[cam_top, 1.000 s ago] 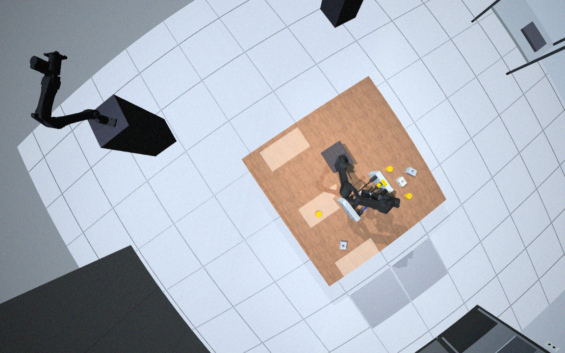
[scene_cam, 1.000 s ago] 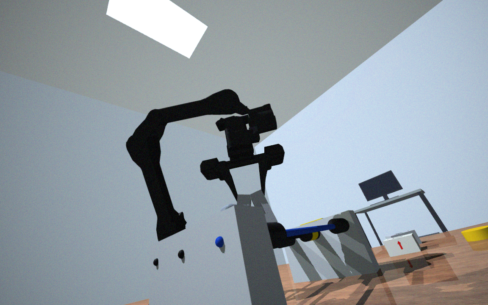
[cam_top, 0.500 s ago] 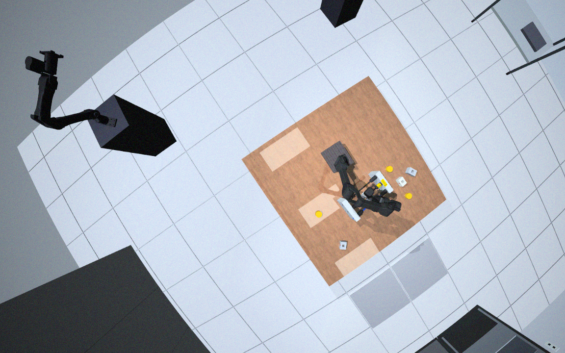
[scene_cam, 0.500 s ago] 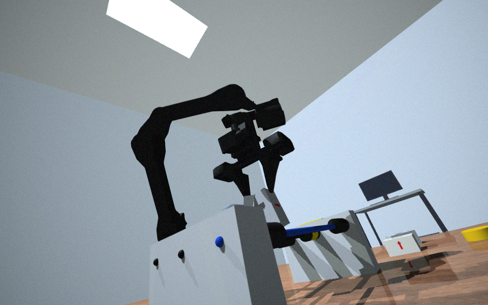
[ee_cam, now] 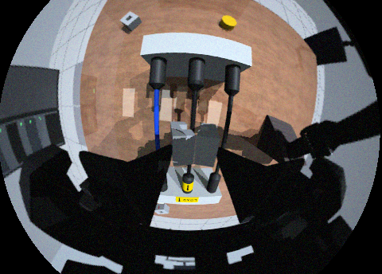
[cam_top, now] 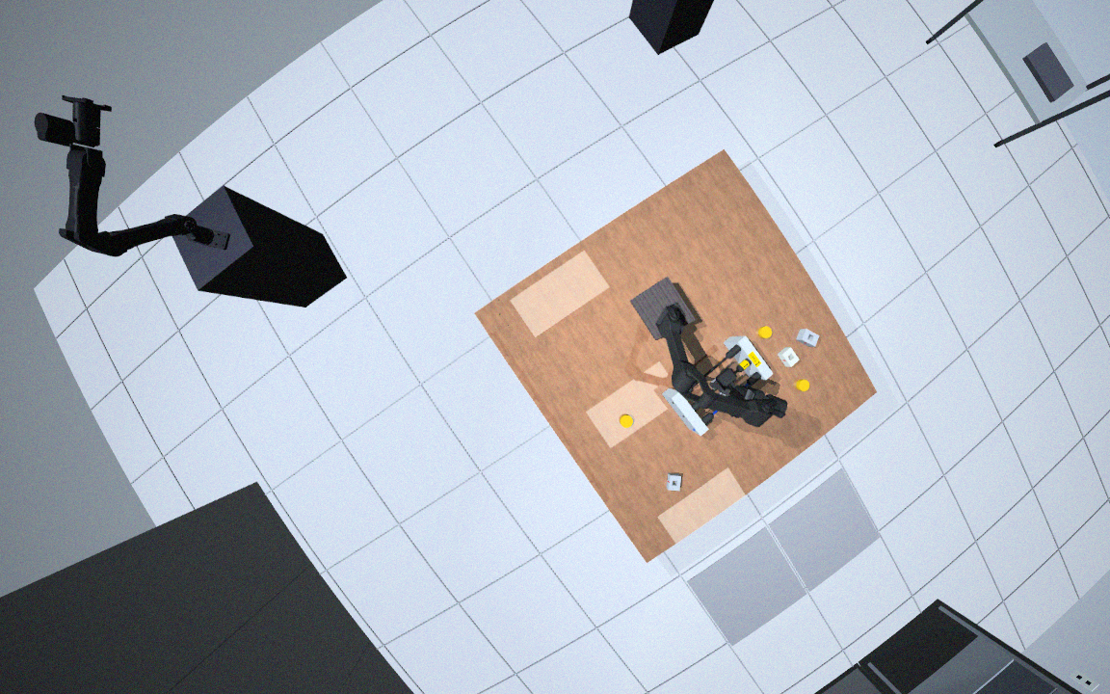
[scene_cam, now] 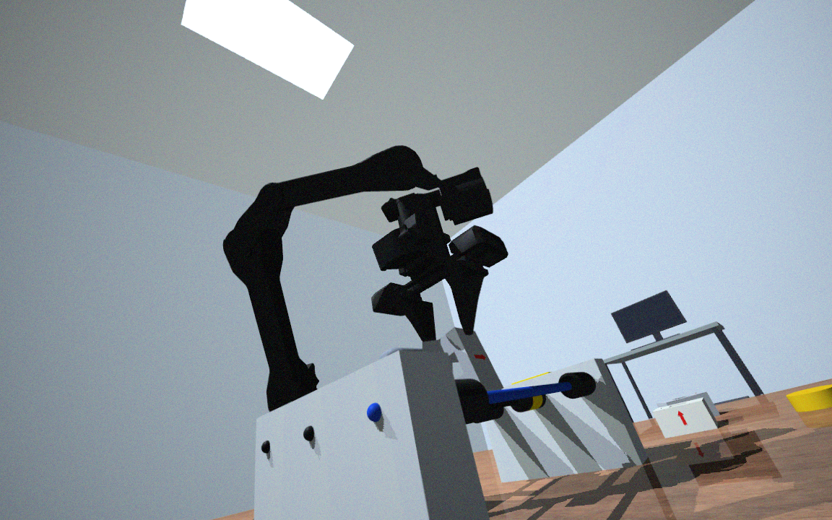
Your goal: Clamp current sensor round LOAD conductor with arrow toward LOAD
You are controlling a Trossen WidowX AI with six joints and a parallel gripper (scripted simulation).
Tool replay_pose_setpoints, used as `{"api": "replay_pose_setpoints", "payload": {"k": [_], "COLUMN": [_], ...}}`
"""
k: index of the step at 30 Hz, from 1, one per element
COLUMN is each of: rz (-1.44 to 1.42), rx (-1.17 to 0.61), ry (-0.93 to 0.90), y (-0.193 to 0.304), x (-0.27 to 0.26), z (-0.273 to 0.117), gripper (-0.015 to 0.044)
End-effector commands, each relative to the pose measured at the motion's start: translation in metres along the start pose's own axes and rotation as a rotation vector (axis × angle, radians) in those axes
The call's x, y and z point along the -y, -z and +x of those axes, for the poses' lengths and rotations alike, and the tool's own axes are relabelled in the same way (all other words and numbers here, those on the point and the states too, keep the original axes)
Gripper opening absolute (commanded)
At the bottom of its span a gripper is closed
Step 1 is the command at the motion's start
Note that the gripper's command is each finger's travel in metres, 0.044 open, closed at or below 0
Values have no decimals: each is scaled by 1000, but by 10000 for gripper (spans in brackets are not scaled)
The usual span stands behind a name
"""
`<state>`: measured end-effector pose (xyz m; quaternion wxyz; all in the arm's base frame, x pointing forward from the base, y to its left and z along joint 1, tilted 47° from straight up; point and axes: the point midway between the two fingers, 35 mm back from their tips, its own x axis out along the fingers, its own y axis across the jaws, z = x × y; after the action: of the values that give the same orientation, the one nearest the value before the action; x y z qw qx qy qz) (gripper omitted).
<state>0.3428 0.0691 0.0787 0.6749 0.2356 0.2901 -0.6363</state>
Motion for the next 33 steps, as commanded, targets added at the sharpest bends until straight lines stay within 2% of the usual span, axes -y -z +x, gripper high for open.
{"api": "replay_pose_setpoints", "payload": {"k": [1,24,33], "rz": [-5,-4,0], "rx": [3,5,2], "ry": [-6,-7,2], "y": [0,-1,0], "x": [-1,0,0], "z": [6,43,40], "gripper": [0,0,0]}}
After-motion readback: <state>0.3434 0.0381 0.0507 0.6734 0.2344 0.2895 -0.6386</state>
